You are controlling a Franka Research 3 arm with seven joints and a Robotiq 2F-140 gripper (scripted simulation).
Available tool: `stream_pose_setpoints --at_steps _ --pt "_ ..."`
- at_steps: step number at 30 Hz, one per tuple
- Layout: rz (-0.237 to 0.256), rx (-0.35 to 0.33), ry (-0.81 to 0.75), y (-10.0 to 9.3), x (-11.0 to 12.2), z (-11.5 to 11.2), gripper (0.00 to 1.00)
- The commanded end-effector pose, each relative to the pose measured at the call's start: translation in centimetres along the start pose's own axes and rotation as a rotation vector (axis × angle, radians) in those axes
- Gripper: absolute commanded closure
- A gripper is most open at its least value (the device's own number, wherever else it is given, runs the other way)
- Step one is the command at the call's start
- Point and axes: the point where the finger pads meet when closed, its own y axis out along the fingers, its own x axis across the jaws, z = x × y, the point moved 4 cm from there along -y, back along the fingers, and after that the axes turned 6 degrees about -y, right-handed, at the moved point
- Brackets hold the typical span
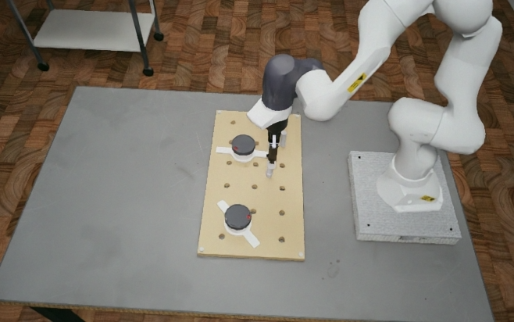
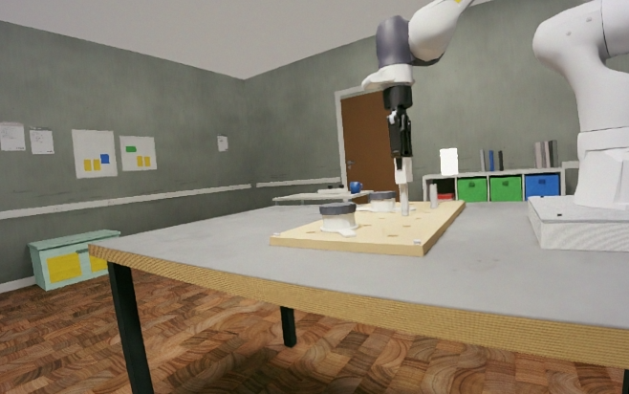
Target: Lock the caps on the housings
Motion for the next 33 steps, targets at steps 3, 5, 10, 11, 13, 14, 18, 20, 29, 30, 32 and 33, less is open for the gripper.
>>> stream_pose_setpoints --at_steps 3,5,10,11,13,14,18,20,29,30,32,33 --pt "-0.001 0.007 -0.010 0.7 0.0 0.2 0.64" --pt "-0.001 0.007 -0.010 1.0 0.0 0.2 0.64" --pt "-0.001 0.007 -0.010 1.8 0.0 0.2 0.64" --pt "-0.001 0.007 -0.010 1.8 0.0 0.2 0.64" --pt "-0.001 0.007 -0.010 1.9 0.0 0.2 0.64" --pt "-0.001 0.007 -0.010 2.1 0.0 0.2 0.64" --pt "-0.001 0.007 -0.010 2.7 0.0 0.2 0.64" --pt "-0.001 0.007 -0.010 3.0 0.0 0.2 0.64" --pt "-0.001 0.007 -0.010 3.9 0.0 0.2 0.64" --pt "-0.001 0.007 -0.010 4.0 0.0 0.2 0.64" --pt "-0.001 0.007 -0.010 4.2 0.0 0.2 0.64" --pt "-0.001 0.007 -0.010 4.3 0.0 0.2 0.64"
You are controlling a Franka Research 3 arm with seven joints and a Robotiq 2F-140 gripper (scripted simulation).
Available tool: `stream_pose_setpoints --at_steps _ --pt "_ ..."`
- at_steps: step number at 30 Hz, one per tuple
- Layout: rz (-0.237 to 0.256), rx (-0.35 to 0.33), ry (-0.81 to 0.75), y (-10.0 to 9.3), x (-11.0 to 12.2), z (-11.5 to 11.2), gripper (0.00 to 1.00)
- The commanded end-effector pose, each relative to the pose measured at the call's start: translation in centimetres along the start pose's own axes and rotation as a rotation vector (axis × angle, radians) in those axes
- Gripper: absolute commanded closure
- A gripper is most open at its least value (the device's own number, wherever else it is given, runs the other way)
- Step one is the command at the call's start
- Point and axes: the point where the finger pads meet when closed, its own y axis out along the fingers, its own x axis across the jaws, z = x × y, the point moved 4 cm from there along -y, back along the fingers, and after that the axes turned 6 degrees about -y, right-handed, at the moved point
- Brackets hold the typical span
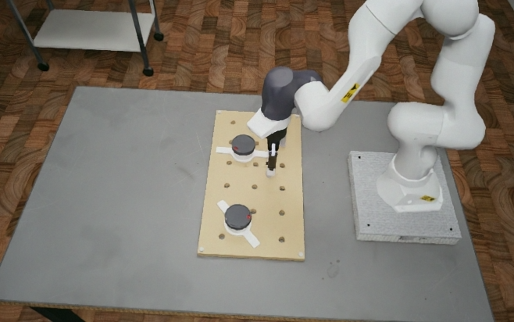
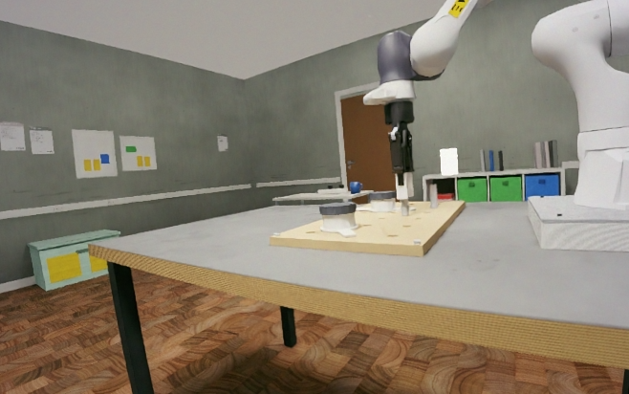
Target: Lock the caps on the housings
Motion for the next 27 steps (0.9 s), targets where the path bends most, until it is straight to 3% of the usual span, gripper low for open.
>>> stream_pose_setpoints --at_steps 1,27 --pt "-0.001 0.008 -0.005 0.32 -0.01 0.25 0.64" --pt "-0.001 0.008 -0.005 1.27 0.00 0.26 0.64"
